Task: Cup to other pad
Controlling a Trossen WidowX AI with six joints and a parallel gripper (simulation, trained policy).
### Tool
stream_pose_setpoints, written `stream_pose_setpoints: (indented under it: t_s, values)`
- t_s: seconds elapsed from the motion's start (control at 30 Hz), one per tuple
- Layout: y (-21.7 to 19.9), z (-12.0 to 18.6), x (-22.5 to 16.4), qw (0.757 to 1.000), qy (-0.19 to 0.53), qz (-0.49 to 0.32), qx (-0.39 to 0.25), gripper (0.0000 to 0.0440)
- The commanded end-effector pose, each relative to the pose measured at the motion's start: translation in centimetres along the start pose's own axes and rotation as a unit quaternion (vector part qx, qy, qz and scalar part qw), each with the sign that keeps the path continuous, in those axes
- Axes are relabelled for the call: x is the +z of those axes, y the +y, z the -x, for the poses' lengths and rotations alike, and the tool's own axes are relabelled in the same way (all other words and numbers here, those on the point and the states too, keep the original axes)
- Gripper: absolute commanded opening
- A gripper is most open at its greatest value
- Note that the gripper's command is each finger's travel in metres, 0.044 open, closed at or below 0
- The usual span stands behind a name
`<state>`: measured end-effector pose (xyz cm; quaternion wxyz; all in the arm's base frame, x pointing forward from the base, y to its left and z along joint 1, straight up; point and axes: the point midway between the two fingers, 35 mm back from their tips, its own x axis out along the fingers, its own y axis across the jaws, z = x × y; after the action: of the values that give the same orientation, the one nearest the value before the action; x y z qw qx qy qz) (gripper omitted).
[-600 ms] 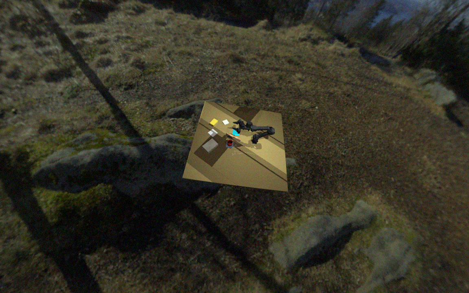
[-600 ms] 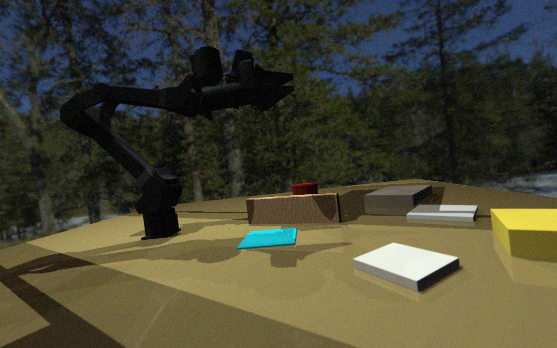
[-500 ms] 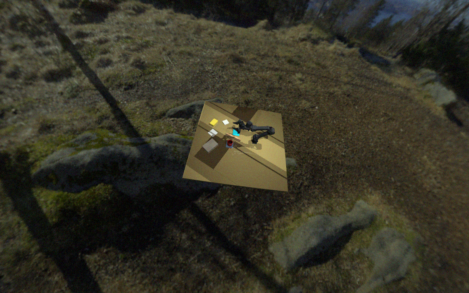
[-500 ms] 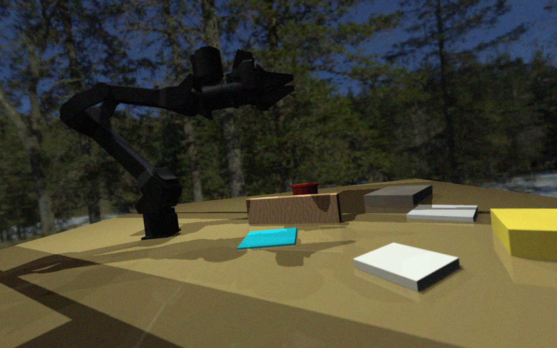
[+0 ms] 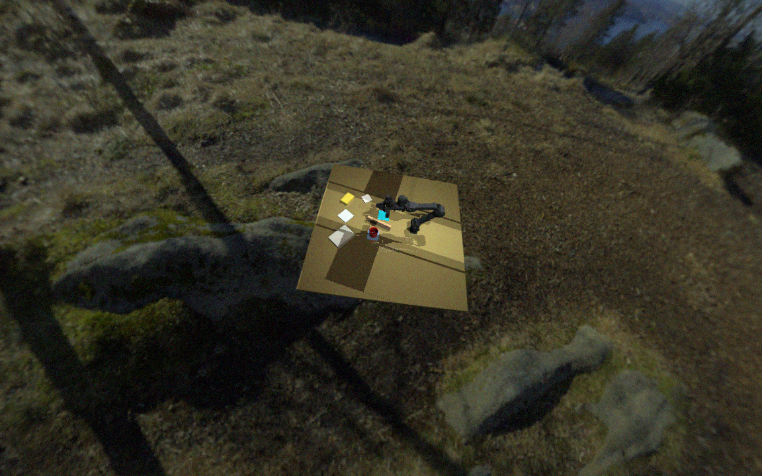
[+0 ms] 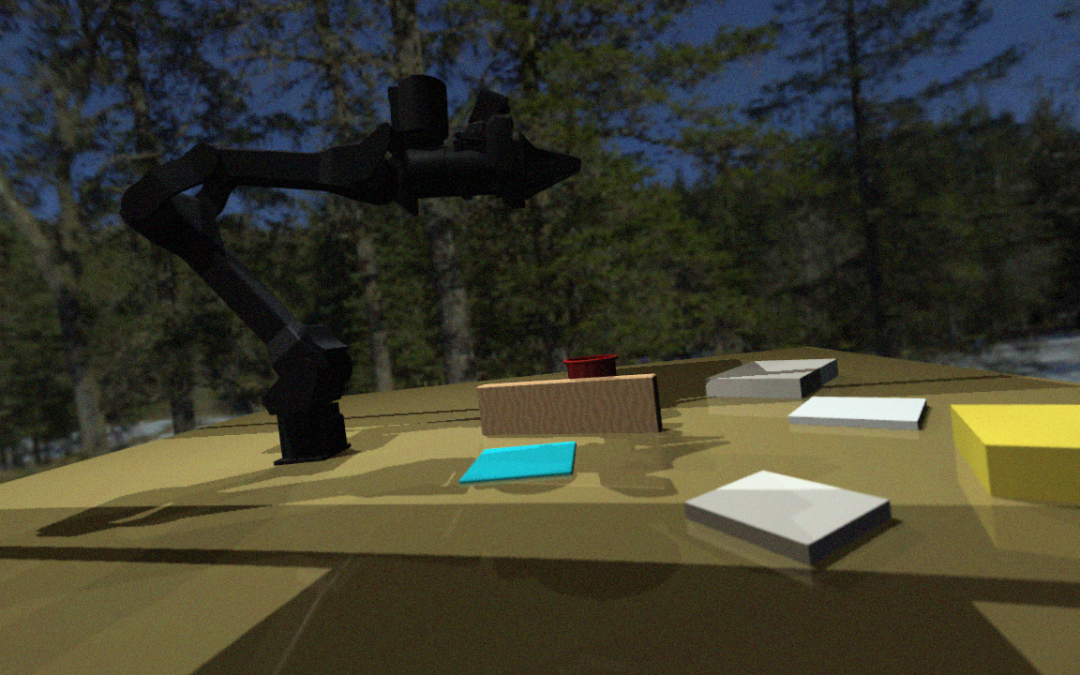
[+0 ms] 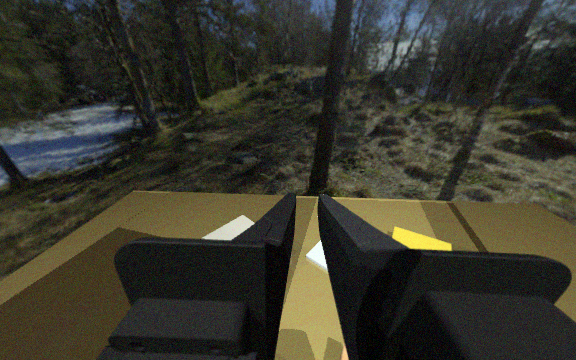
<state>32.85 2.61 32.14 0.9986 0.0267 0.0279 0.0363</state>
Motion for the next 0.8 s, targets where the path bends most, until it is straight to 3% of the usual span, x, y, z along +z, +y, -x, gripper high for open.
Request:
stream_pose_setpoints:
  t_s: [0.0, 0.1, 0.77]
  values:
    - [0.5, -0.4, 0.2, 1.0, 0.013, -0.013, 0.009, 0.008]
    - [1.0, -0.8, 0.3, 0.999, 0.028, -0.026, 0.016, 0.0098]
    - [3.9, -3.0, -0.4, 0.981, 0.151, -0.12, 0.031, 0.0098]
